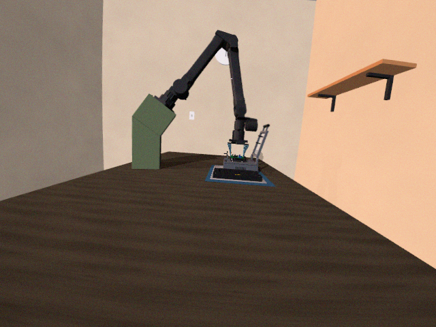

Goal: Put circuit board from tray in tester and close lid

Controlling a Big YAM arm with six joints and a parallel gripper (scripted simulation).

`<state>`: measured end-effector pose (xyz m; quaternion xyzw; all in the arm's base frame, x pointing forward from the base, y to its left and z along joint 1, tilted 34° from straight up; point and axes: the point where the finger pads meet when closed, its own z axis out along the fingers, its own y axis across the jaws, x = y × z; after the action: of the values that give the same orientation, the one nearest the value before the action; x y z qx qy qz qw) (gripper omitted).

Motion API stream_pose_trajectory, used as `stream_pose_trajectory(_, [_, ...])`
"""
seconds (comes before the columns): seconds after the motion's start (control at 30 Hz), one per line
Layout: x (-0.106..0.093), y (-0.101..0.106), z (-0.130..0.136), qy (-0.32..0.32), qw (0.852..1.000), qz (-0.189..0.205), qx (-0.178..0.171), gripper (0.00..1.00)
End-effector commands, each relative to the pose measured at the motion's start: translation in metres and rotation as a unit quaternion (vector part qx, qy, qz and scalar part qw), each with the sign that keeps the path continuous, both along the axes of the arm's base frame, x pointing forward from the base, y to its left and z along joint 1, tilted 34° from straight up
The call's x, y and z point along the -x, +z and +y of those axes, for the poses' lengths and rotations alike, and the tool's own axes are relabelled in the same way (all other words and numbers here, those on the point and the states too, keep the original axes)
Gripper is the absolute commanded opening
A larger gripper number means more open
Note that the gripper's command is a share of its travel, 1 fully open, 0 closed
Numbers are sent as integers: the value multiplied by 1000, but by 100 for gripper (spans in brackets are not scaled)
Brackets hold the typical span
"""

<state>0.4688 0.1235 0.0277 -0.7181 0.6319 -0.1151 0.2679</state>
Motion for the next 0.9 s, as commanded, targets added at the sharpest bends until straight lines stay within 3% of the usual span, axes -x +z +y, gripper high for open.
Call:
stream_pose_trajectory(0.0, [-1, -5, 5, 0, 1000, 1, -2, 72])
stream_pose_trajectory(0.87, [-3, -4, 6, 1, 1000, -1, -2, 72])
